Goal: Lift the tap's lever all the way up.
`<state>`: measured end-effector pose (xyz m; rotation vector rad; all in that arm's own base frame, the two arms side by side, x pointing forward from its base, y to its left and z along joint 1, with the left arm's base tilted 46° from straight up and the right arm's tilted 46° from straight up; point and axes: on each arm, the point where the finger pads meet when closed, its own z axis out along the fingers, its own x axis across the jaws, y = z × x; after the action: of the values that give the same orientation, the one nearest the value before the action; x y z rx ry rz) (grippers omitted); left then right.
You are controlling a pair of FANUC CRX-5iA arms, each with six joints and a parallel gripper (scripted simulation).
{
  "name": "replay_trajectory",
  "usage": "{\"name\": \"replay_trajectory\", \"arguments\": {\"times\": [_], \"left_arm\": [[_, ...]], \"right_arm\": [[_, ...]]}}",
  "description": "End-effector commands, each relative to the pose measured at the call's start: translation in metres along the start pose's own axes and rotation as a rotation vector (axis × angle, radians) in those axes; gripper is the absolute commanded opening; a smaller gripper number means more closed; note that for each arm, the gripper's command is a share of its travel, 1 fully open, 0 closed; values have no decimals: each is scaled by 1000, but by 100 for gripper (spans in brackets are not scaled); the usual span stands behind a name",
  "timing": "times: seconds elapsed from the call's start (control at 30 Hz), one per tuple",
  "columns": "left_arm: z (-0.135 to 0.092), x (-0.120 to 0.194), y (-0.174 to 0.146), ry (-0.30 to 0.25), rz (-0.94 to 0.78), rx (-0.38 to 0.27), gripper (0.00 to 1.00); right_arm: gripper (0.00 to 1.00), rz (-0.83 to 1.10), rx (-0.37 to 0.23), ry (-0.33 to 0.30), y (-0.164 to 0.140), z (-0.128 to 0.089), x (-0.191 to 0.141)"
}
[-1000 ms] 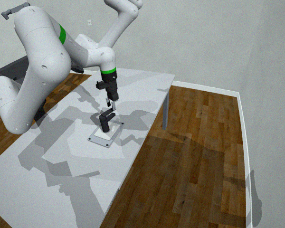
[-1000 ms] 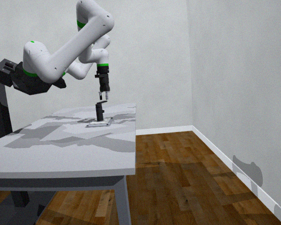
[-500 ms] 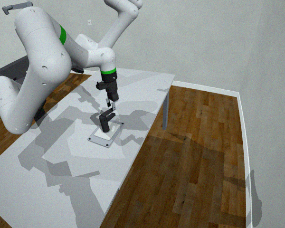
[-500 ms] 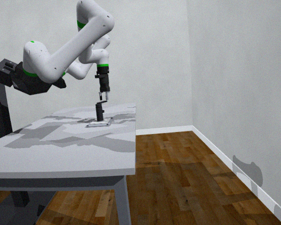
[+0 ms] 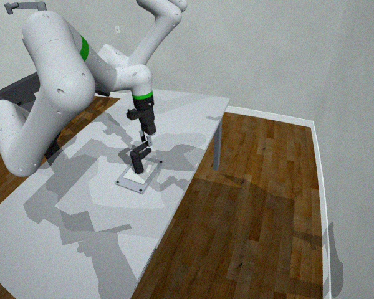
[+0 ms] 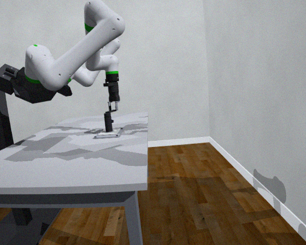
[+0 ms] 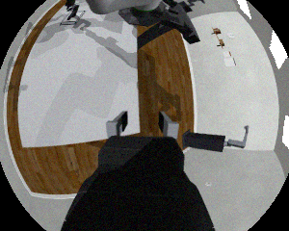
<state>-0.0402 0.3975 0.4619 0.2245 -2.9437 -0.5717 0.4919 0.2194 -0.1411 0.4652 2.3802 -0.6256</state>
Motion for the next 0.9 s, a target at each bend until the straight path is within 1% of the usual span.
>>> {"name": "replay_trajectory", "arguments": {"times": [0.0,0.53,0.87], "left_arm": [[-1,0,0,0,-1,-2,100],[-1,0,0,0,-1,-2,100],[-1,0,0,0,-1,-2,100]], "right_arm": [[100,0,-2,-1,1,2,0],[100,0,-2,-1,1,14,0],[100,0,-2,-1,1,17,0]]}}
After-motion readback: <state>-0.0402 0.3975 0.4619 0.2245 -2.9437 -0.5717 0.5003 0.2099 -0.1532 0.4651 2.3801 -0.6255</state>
